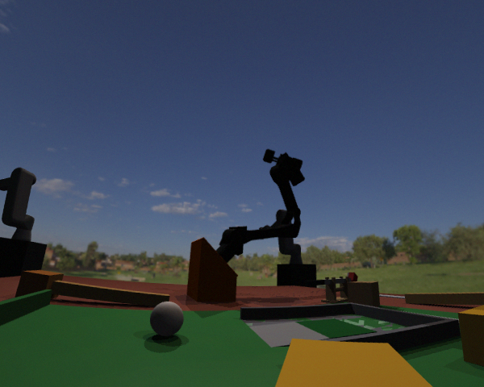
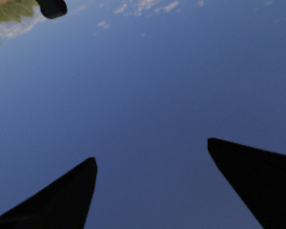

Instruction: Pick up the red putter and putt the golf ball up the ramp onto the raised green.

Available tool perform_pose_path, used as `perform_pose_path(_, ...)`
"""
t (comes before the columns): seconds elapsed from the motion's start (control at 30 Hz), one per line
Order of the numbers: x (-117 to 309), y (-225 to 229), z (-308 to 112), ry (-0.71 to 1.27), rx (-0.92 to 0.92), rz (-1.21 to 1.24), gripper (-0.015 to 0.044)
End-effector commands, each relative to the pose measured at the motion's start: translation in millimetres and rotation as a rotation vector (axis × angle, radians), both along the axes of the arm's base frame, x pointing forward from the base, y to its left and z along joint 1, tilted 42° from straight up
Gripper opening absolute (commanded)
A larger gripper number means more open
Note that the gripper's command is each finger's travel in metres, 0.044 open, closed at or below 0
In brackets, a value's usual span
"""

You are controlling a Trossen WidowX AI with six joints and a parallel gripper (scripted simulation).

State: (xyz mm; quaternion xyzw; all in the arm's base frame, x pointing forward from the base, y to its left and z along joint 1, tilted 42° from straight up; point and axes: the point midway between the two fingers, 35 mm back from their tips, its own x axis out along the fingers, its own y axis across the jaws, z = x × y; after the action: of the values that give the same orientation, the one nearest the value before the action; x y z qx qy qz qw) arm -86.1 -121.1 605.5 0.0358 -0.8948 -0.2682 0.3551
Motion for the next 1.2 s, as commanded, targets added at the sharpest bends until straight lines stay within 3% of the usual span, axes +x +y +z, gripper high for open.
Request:
perform_pose_path(0.0, 1, 0, 0, 0.002, 0.001, 0.003, 0.0426)
perform_pose_path(0.33, 39, -34, 3, 0.184, 0.162, 0.074, 0.044)
perform_pose_path(0.63, 133, -96, -12, 0.654, 0.499, 0.09, 0.044)
perform_pose_path(0.97, 190, -106, -27, 0.879, 0.566, 0.187, 0.044)
perform_pose_path(1.17, 258, -112, -59, 1.197, 0.63, 0.226, 0.044)
